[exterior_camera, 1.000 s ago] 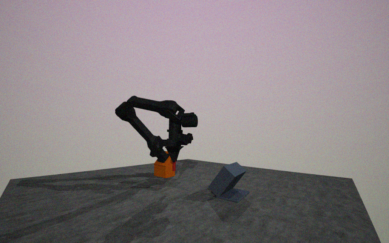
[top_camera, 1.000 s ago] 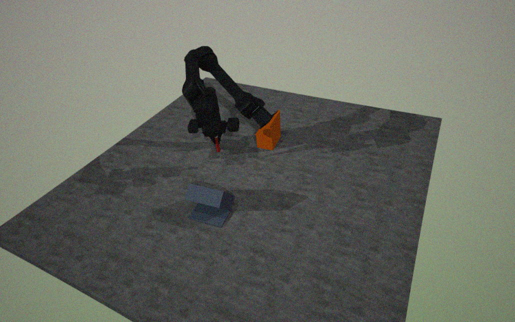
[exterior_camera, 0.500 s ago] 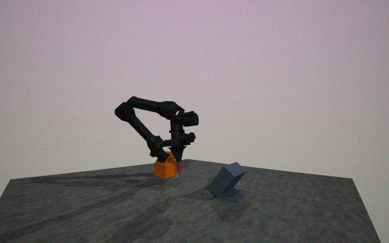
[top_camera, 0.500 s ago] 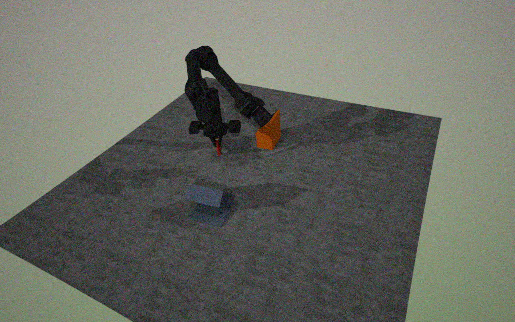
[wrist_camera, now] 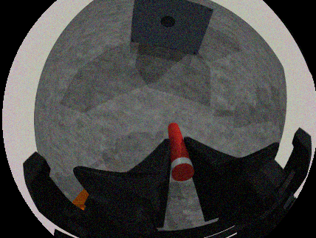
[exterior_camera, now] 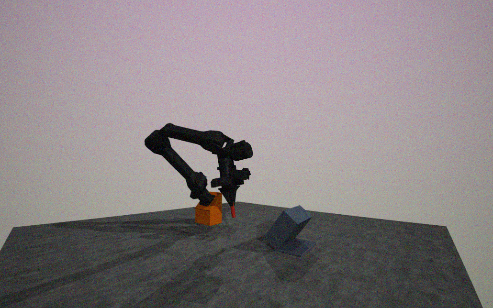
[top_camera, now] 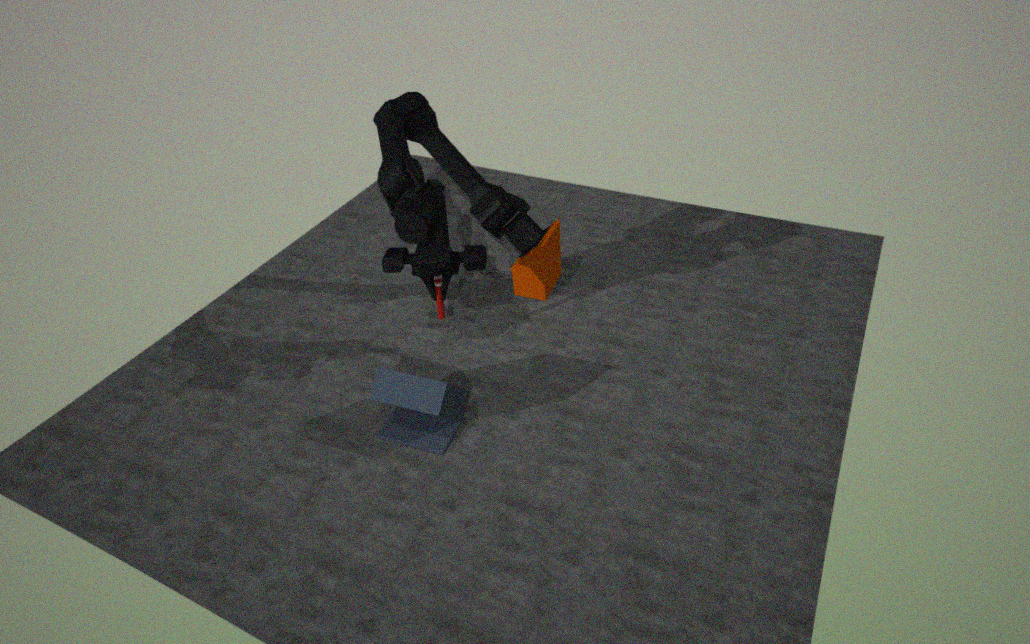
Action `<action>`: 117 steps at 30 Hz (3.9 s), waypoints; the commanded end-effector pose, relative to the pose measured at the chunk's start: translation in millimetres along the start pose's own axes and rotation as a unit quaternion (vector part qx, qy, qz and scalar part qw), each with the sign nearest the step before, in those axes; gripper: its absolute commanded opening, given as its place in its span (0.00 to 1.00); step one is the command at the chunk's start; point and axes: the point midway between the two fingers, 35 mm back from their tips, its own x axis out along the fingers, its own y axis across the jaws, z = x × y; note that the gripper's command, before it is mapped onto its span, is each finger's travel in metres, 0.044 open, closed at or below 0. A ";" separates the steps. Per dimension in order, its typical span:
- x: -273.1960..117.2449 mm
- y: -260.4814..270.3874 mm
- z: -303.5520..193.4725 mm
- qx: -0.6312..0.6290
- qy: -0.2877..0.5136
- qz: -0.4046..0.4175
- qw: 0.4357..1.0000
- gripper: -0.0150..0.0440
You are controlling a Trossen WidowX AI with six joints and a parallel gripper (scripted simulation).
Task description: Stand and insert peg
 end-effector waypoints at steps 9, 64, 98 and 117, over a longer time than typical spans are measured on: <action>3.7 7.1 9.9 -0.016 -0.035 -0.010 0.999 0.25; 3.6 25.3 50.9 -0.055 -0.187 -0.071 0.978 0.25; -0.8 28.7 68.8 -0.069 -0.256 -0.112 0.958 0.25; 6.7 25.5 84.9 -0.072 -0.278 -0.124 0.950 0.25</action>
